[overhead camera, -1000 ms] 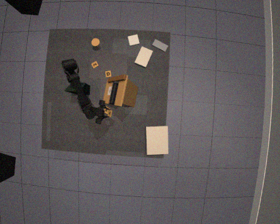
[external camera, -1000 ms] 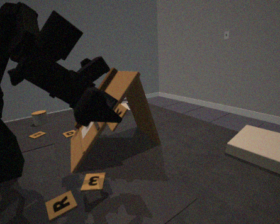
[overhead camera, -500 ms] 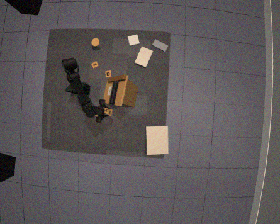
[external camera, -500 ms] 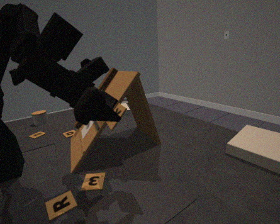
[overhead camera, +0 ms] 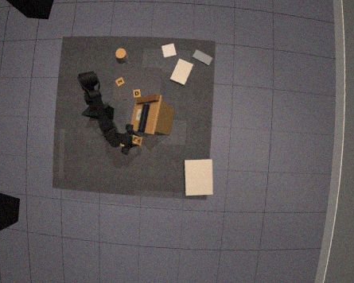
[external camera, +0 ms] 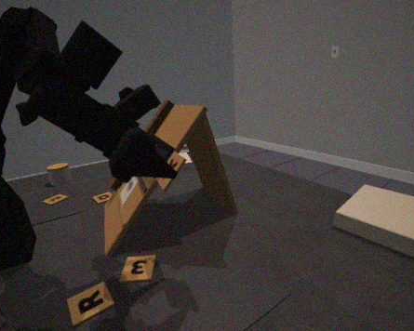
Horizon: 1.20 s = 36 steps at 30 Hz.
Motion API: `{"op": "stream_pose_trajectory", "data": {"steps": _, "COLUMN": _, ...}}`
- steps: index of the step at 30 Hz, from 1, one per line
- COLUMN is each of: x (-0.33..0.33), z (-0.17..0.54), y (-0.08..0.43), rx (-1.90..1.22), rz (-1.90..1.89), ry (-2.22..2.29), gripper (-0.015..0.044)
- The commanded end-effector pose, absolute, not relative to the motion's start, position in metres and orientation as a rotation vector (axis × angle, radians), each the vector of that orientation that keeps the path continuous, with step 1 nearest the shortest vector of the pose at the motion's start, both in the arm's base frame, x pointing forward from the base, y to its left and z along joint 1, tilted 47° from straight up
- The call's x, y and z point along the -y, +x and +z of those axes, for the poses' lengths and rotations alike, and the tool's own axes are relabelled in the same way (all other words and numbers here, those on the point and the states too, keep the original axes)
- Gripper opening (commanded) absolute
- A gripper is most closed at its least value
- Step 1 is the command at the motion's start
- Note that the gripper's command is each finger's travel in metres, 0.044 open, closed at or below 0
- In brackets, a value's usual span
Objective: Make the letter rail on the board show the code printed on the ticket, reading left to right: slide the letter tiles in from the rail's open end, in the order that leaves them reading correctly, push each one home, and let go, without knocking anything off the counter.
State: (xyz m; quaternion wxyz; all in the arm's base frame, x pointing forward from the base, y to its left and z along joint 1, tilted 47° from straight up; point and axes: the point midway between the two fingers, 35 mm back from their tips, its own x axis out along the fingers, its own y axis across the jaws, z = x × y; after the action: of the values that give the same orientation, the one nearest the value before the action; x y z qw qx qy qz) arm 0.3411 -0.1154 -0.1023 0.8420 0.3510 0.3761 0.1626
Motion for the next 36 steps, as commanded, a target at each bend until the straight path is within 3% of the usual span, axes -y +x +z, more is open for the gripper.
{"op": "stream_pose_trajectory", "data": {"steps": 1, "x": 0.115, "z": -0.101, "y": 0.341, "rx": -0.795, "rz": 0.338, "ry": 0.739, "gripper": 0.0000}}
{"op": "stream_pose_trajectory", "data": {"steps": 36, "x": 0.102, "z": -0.089, "y": 0.341, "rx": -0.795, "rz": 0.339, "ry": 0.741, "gripper": 0.0000}}
